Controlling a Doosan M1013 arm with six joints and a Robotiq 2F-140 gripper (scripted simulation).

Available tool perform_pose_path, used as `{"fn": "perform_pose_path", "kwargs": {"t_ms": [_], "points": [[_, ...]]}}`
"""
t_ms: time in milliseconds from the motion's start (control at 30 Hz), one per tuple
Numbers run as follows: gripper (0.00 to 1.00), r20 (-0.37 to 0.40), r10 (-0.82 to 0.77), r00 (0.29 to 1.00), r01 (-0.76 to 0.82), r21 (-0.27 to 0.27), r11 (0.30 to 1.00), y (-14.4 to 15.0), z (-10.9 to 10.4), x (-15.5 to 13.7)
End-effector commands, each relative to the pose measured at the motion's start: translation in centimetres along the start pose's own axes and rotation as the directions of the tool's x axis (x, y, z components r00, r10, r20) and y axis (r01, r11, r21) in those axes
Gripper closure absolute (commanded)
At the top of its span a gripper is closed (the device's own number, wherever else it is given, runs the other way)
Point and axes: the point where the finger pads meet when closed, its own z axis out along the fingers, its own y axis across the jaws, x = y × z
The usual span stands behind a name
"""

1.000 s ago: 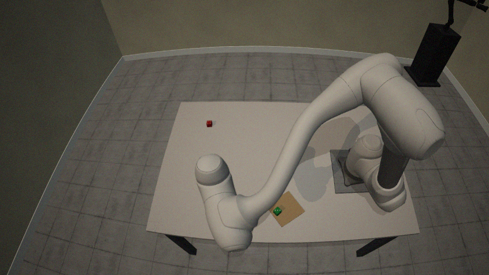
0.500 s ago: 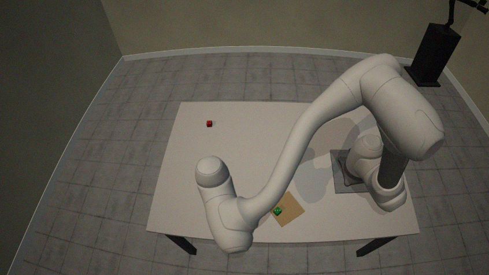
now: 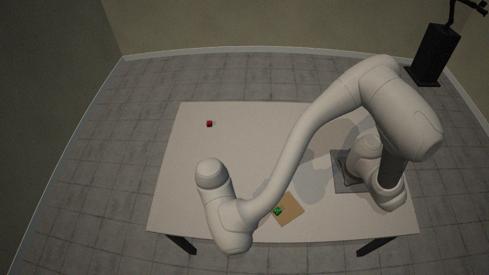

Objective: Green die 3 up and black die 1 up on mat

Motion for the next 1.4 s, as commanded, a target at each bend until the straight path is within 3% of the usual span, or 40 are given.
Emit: {"fn": "perform_pose_path", "kwargs": {"t_ms": [0,200,300,433,667,800,867,1000,1100,1133,1233,1367], "points": [[0.76,0.0,-0.172,0.985,0.172,-0.01,0.985,0.1,0.1,-0.1],[0.76,0.003,-0.409,0.912,0.409,-0.01,0.912,0.2,0.4,-0.2],[0.76,0.003,-0.414,0.91,0.415,-0.01,0.91,0.2,0.4,-0.2],[0.76,0.004,-0.57,0.822,0.57,-0.009,0.821,0.2,0.5,-0.3],[0.76,0.013,-0.598,0.802,0.598,-0.009,0.802,0.2,0.6,-0.3],[0.76,0.093,-0.593,0.8,0.596,-0.005,0.803,0.1,0.6,-0.2],[0.76,0.093,-0.593,0.8,0.596,-0.005,0.803,0.1,0.6,-0.2],[0.76,0.284,-0.568,0.773,0.591,0.004,0.806,-0.4,0.8,0.0],[0.76,0.386,-0.545,0.744,0.588,0.009,0.809,-0.7,0.9,0.1],[0.76,0.387,-0.545,0.744,0.588,0.009,0.809,-0.7,0.9,0.1],[0.76,0.498,-0.518,0.696,0.601,-0.008,0.799,-0.3,1.0,0.3],[0.76,0.591,-0.482,0.647,0.607,-0.016,0.794,-0.2,1.2,0.6]]}}
